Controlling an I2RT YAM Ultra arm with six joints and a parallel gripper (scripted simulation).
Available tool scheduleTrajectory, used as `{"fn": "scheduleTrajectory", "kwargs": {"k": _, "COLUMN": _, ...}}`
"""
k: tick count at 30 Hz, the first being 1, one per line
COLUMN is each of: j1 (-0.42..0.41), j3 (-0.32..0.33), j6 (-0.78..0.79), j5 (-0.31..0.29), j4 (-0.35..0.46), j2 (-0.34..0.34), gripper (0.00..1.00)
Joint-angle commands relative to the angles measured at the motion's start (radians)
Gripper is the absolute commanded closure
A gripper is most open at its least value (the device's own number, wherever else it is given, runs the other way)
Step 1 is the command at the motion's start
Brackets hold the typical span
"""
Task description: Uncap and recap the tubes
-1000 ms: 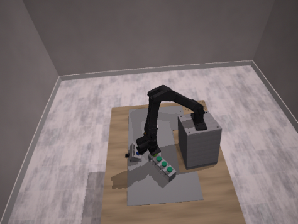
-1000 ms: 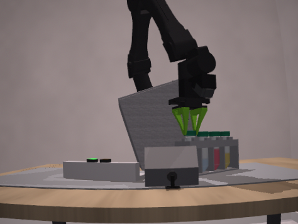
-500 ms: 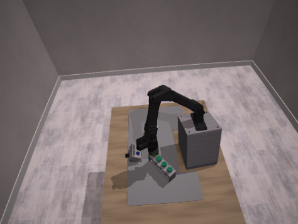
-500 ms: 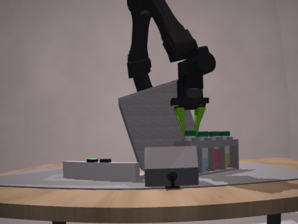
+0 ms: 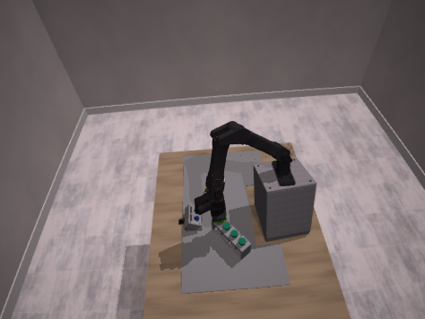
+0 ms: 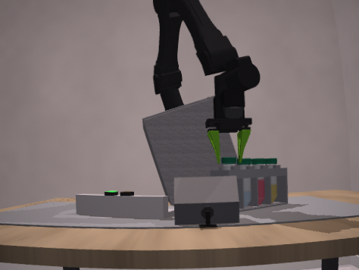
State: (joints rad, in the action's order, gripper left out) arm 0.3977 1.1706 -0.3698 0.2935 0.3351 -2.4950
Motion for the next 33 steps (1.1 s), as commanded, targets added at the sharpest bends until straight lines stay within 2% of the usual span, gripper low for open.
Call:
{"fn": "scheduleTrajectory", "kwargs": {"k": 1, "j1": 0.003, "j3": 0.007, "j6": 0.089, "j5": 0.000, "j4": 0.000, "j2": 0.010, "gripper": 0.51}}
{"fn": "scheduleTrajectory", "kwargs": {"k": 14, "j1": 0.003, "j3": 0.007, "j6": 0.609, "j5": -0.001, "j4": 0.000, "j2": 0.011, "gripper": 0.51}}
{"fn": "scheduleTrajectory", "kwargs": {"k": 16, "j1": 0.003, "j3": 0.007, "j6": 0.609, "j5": -0.001, "j4": 0.000, "j2": 0.011, "gripper": 0.51}}
{"fn": "scheduleTrajectory", "kwargs": {"k": 20, "j1": 0.002, "j3": 0.005, "j6": 0.755, "j5": -0.001, "j4": -0.001, "j2": 0.012, "gripper": 0.51}}
{"fn": "scheduleTrajectory", "kwargs": {"k": 26, "j1": 0.001, "j3": 0.002, "j6": 0.756, "j5": 0.000, "j4": -0.002, "j2": 0.014, "gripper": 0.51}}
{"fn": "scheduleTrajectory", "kwargs": {"k": 27, "j1": 0.001, "j3": 0.002, "j6": 0.756, "j5": 0.000, "j4": -0.002, "j2": 0.014, "gripper": 1.00}}
{"fn": "scheduleTrajectory", "kwargs": {"k": 33, "j1": 0.001, "j3": 0.002, "j6": 0.756, "j5": 0.000, "j4": -0.002, "j2": 0.014, "gripper": 1.00}}
